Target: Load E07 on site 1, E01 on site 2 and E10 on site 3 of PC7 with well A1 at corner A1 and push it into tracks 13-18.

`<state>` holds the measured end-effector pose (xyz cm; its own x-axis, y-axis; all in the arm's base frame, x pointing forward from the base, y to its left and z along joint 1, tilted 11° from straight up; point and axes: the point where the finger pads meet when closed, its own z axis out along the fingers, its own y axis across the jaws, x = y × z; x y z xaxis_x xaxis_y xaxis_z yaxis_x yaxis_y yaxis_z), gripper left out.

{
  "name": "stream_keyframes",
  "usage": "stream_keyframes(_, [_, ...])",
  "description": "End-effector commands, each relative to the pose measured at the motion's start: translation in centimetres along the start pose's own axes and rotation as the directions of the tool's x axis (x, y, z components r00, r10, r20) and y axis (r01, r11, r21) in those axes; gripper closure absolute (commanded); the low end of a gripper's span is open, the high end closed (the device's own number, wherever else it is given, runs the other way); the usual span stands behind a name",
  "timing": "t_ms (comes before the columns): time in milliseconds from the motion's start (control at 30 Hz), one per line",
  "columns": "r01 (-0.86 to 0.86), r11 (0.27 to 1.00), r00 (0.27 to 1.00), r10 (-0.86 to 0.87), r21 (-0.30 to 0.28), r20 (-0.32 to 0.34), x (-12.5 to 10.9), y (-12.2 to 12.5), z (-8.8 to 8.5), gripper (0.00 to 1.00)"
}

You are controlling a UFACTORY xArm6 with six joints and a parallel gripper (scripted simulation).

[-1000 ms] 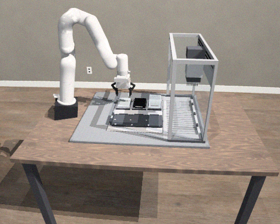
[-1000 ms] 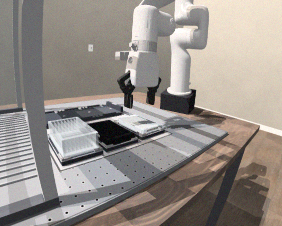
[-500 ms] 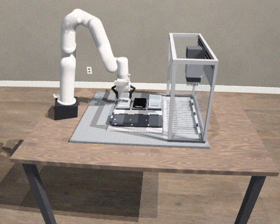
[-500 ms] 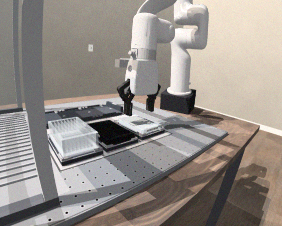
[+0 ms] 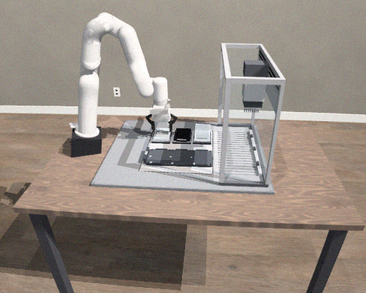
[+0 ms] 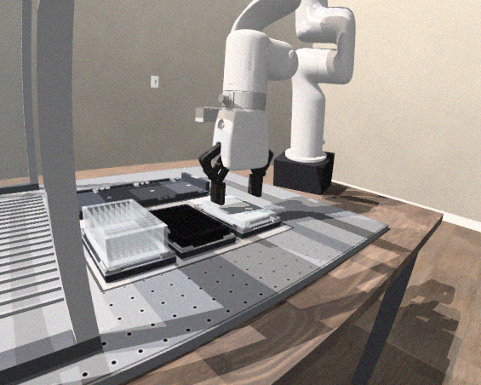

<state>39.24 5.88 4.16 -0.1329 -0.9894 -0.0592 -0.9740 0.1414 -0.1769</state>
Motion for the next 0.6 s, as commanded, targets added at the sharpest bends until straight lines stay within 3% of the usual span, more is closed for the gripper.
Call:
stream_keyframes(0, [0.000, 1.000, 1.000, 0.000, 0.003, 0.001, -0.03, -0.11, -0.05, 0.00])
stream_keyframes(567, [0.000, 1.000, 1.000, 0.000, 0.003, 0.001, -0.03, -0.11, 0.69, 0.00])
